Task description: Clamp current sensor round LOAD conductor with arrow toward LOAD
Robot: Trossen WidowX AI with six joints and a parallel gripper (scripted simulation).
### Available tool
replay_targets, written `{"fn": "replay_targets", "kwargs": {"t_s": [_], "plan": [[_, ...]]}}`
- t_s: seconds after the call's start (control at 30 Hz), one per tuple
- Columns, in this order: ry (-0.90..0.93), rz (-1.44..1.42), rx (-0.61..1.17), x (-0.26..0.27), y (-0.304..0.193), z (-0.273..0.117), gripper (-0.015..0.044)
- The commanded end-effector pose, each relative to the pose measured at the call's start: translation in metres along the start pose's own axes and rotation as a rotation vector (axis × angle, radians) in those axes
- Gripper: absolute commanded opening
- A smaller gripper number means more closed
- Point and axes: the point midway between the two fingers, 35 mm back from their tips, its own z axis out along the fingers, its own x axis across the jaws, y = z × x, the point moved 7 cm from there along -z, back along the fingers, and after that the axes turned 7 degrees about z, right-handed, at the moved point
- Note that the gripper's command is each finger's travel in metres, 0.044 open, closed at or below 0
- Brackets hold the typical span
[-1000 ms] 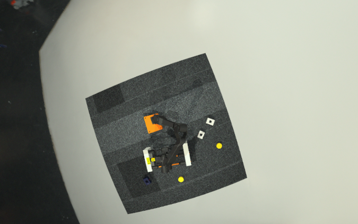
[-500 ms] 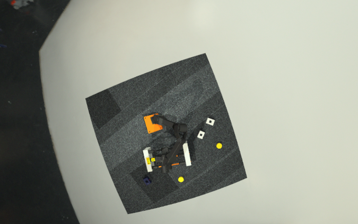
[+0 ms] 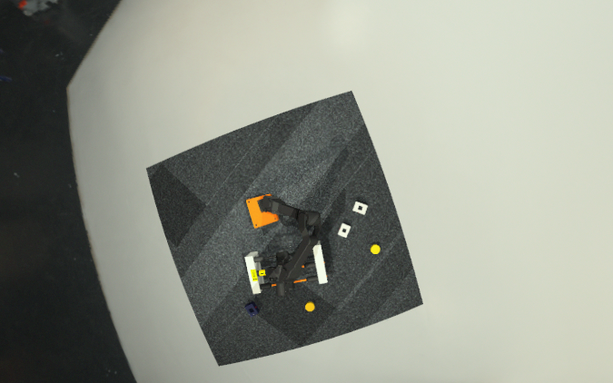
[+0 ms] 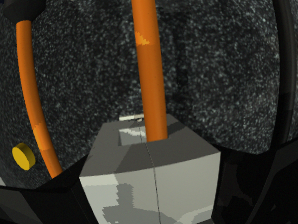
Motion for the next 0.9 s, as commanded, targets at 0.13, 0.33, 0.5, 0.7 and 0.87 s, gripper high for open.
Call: {"fn": "replay_targets", "kwargs": {"t_s": [0.13,0.33,0.5,0.7,0.87], "plan": [[0.0,0.0,0.0,0.0,0.0,0.0,0.0],[-0.012,0.0,-0.003,0.001,0.0,0.0,0.0],[-0.1,0.001,-0.018,0.006,0.0,0.002,0.0],[-0.243,-0.001,-0.032,0.013,-0.002,0.003,0.0],[-0.259,-0.001,-0.032,0.013,-0.002,0.003,0.0]]}}
